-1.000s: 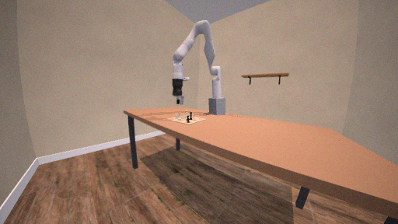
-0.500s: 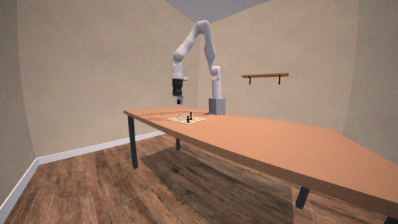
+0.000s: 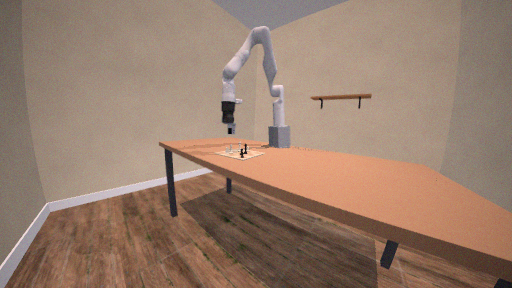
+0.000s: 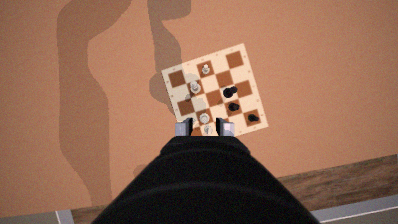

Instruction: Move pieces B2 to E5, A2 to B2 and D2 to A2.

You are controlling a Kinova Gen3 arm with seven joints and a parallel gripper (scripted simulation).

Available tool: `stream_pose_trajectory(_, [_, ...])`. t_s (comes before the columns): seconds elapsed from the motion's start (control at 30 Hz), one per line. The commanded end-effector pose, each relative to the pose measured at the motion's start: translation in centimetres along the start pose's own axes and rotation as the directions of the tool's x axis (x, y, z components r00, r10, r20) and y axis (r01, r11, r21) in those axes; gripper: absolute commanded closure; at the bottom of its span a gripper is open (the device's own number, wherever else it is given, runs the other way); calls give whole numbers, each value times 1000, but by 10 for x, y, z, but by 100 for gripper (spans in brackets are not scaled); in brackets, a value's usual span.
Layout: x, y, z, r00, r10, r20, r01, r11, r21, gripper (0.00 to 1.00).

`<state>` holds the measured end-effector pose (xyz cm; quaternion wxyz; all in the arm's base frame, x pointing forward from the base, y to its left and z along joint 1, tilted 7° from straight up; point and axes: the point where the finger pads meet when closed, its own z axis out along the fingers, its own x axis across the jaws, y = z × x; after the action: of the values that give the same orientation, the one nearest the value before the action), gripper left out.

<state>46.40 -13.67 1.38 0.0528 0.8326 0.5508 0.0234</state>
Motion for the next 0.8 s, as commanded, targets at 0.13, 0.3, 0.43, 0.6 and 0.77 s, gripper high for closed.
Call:
stream_pose_trajectory(0.13, [0, 1, -1, 1000, 0, -1, 0, 1000, -2, 21])
stream_pose_trajectory(0.3, [0, 1, -1, 1000, 0, -1, 0, 1000, -2, 21])
stream_pose_trajectory(0.43, [0, 1, -1, 1000, 0, -1, 0, 1000, -2, 21])
stream_pose_trajectory(0.6, [0, 1, 0, 1000, 0, -1, 0, 1000, -2, 21])
stream_pose_trajectory(0.77, [0, 1, 2, 1000, 1, 0, -1, 1000, -1, 21])
